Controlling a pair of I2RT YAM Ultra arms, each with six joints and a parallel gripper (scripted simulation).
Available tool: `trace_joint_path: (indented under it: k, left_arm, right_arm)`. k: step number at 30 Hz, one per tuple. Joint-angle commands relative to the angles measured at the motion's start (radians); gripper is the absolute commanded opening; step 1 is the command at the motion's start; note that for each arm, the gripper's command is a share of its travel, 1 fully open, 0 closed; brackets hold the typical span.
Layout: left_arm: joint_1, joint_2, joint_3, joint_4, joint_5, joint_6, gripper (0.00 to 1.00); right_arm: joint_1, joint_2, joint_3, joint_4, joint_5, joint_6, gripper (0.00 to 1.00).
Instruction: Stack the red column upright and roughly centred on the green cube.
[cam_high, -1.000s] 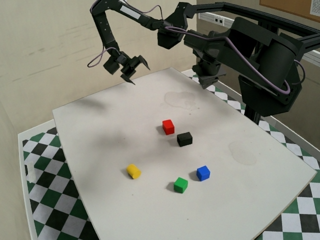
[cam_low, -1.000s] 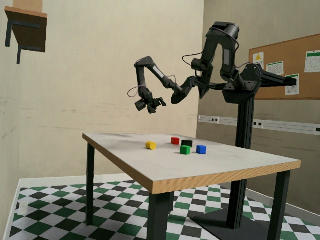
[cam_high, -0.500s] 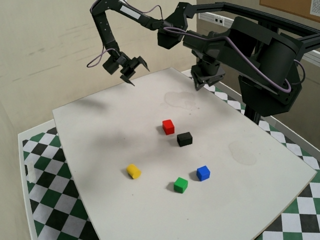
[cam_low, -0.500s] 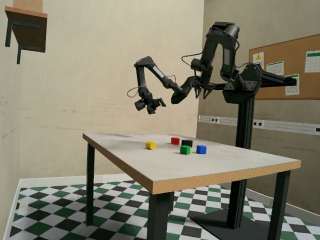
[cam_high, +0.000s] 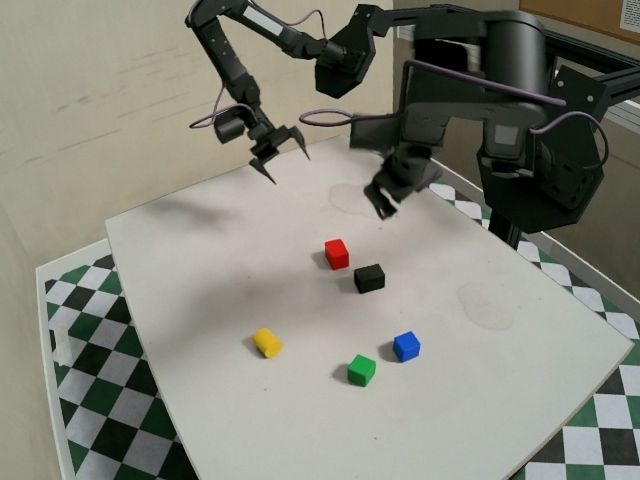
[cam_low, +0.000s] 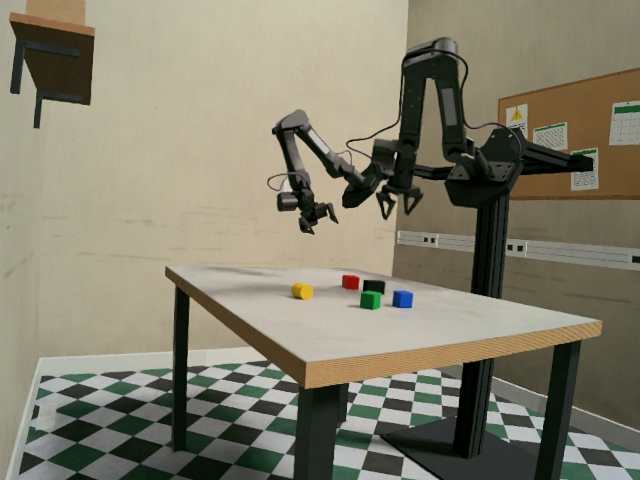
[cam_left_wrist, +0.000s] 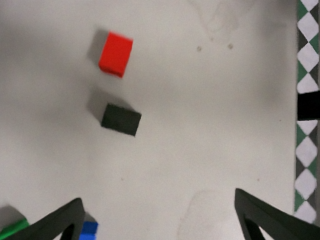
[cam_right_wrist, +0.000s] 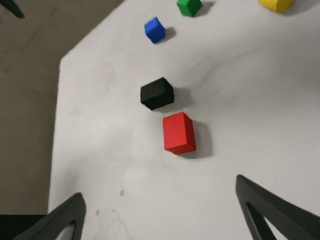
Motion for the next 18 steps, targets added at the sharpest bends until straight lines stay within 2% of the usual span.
trace_joint_path:
  k: [1,10,12,13,18]
  left_arm:
    - [0.106,0.077,-0.024,0.174,0.134,0.064,1.0]
    - [0.474,0.244,-0.052,0.476,0.35,0.171,1.0]
    - [0.474,0.244,-0.052,0.476,0.35,0.171,1.0]
    - [0.526,0.275,-0.065,0.551,0.405,0.194,1.0]
    - [0.736,0.35,-0.092,0.743,0.553,0.269,1.0]
  right_arm:
    - [0.075,-0.017,-0.079,0.241,0.166,0.142,1.0]
    - [0.287,0.076,-0.192,0.57,0.547,0.284,1.0]
    - [0.287,0.076,-0.192,0.57,0.547,0.284,1.0]
    - [0.325,0.116,-0.207,0.653,0.628,0.308,1.0]
    - [0.465,0.211,-0.192,0.81,0.891,0.365,1.0]
